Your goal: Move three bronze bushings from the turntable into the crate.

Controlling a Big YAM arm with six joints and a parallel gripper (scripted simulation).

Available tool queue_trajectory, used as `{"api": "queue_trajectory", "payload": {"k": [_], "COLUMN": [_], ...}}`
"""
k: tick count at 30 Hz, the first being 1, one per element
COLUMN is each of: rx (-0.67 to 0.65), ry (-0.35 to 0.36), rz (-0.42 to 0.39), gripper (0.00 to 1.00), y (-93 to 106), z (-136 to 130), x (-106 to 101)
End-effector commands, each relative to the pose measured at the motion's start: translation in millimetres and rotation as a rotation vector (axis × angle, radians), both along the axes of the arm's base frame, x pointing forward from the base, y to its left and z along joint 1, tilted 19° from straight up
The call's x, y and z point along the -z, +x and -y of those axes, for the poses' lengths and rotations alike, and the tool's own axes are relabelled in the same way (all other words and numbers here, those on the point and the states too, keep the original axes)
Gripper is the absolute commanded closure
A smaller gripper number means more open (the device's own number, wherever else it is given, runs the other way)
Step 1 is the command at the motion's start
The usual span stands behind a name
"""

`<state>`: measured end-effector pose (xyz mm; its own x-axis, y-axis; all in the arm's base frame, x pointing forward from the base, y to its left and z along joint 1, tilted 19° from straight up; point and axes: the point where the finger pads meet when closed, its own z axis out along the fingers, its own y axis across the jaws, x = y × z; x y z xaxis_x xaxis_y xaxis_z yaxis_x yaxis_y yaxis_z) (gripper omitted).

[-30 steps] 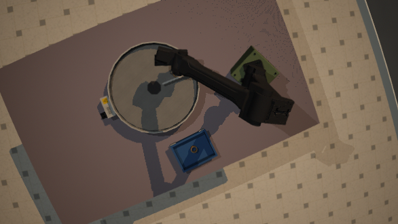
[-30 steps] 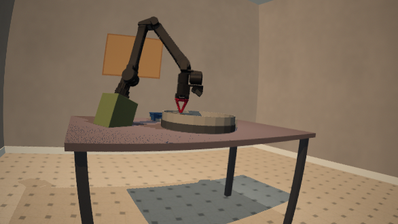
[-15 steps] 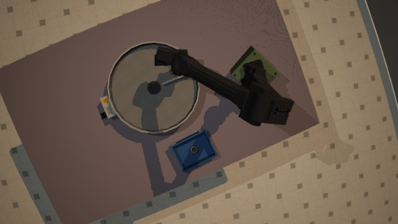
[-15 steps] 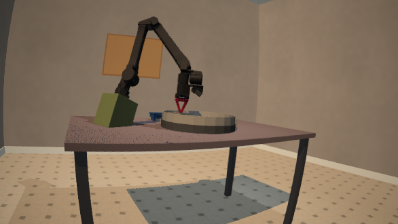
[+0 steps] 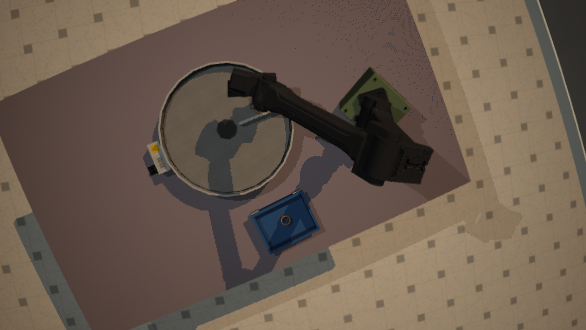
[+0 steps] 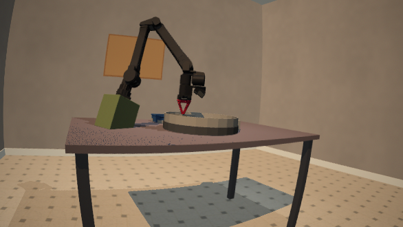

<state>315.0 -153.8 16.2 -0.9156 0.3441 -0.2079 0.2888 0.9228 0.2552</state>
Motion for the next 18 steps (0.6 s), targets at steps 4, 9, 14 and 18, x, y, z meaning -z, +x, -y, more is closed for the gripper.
{"api": "queue_trajectory", "payload": {"k": [4,9,14,18], "rx": [0.031,0.026,0.026,0.026], "ry": [-0.030,-0.033,-0.033,-0.033], "rz": [0.044,0.050,0.050,0.050], "gripper": [0.87,0.87,0.87,0.87], "y": [15.0,17.0,17.0,17.0], "z": [18.6,18.3,18.3,18.3], "x": [-23.6,-24.1,-24.1,-24.1]}}
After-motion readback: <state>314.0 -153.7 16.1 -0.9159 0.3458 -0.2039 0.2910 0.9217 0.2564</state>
